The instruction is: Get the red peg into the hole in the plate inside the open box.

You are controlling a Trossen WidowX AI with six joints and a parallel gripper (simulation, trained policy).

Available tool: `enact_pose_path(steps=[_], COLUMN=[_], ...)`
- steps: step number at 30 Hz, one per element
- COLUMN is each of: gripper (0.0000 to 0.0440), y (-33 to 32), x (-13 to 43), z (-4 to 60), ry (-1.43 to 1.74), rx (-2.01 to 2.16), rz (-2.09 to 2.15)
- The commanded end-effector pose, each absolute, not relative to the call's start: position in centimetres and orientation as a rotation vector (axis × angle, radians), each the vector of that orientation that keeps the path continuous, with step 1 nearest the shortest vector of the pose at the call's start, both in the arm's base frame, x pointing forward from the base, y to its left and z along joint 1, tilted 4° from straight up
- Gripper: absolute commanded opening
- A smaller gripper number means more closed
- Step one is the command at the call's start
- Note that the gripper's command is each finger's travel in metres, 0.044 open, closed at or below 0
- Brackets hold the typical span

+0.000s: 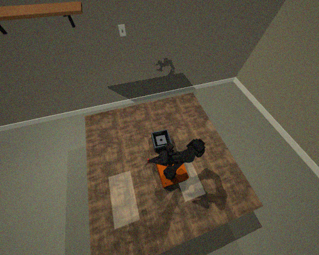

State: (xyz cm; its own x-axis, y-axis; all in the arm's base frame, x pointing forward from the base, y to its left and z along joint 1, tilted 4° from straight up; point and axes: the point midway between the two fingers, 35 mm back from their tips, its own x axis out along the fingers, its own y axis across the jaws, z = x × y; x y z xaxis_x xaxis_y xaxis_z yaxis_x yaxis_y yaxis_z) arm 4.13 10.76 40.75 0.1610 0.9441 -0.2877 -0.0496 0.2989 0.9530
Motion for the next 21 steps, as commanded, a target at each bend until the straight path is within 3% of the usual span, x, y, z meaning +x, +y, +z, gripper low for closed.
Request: enact_pose_path(steps=[1, 21], gripper=[0.0440, 0.0440], y=[12.9, 18.9], x=[3.8, 10.1], z=[38.4, 25.4], ry=[1.118, 1.061], rx=[0.897, 0.498], rz=[0.815, 0.250])
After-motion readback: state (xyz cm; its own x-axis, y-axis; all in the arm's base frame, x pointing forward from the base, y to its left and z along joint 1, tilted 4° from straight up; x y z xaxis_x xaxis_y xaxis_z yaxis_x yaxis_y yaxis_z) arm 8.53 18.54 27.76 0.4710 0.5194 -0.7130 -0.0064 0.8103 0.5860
